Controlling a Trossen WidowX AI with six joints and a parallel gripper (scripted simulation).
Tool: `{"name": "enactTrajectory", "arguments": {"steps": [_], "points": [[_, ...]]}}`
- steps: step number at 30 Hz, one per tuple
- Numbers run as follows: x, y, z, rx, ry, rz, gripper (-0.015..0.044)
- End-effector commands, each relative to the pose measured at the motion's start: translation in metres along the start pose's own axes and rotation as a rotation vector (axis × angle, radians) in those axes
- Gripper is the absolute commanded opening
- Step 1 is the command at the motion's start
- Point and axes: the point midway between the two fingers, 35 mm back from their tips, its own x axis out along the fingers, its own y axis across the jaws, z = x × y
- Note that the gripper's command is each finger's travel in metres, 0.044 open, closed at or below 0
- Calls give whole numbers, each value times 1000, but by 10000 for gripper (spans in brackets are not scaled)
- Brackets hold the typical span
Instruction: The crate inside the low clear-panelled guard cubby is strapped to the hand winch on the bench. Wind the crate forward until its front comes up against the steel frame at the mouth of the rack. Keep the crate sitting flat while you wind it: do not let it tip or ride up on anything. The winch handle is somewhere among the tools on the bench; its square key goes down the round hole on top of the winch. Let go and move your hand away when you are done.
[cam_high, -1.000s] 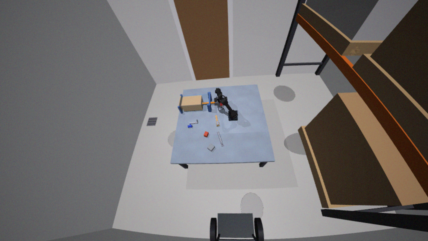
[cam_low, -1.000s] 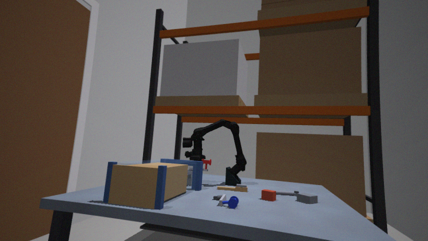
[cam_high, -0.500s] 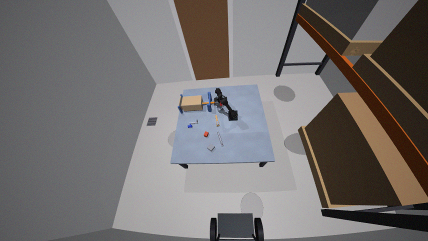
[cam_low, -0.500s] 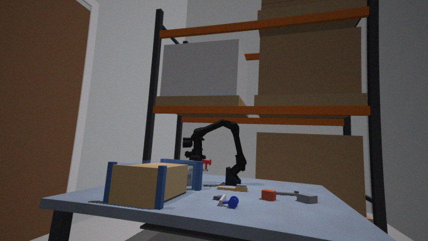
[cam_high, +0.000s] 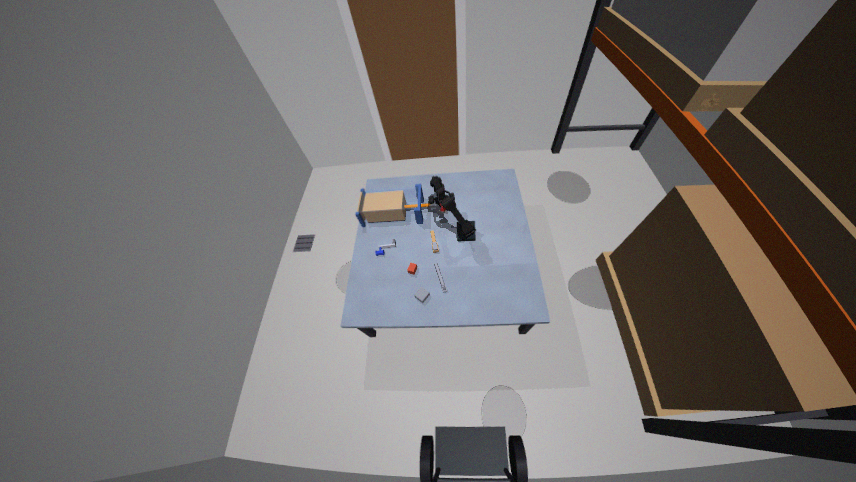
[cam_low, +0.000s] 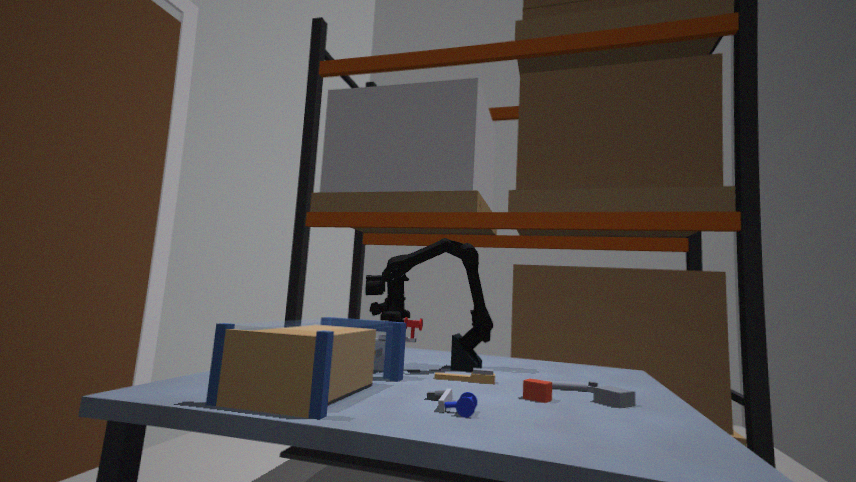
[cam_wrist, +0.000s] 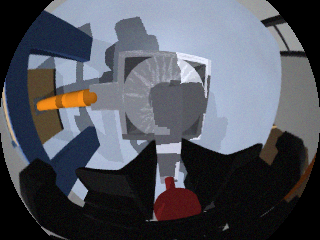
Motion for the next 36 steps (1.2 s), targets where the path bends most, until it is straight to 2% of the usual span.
{"name": "enactTrajectory", "arguments": {"steps": [1, 36], "points": [[4, -2, 1, -23, 1, -1, 0], [4, 3, 1, 74, 1, 8, 0]]}}
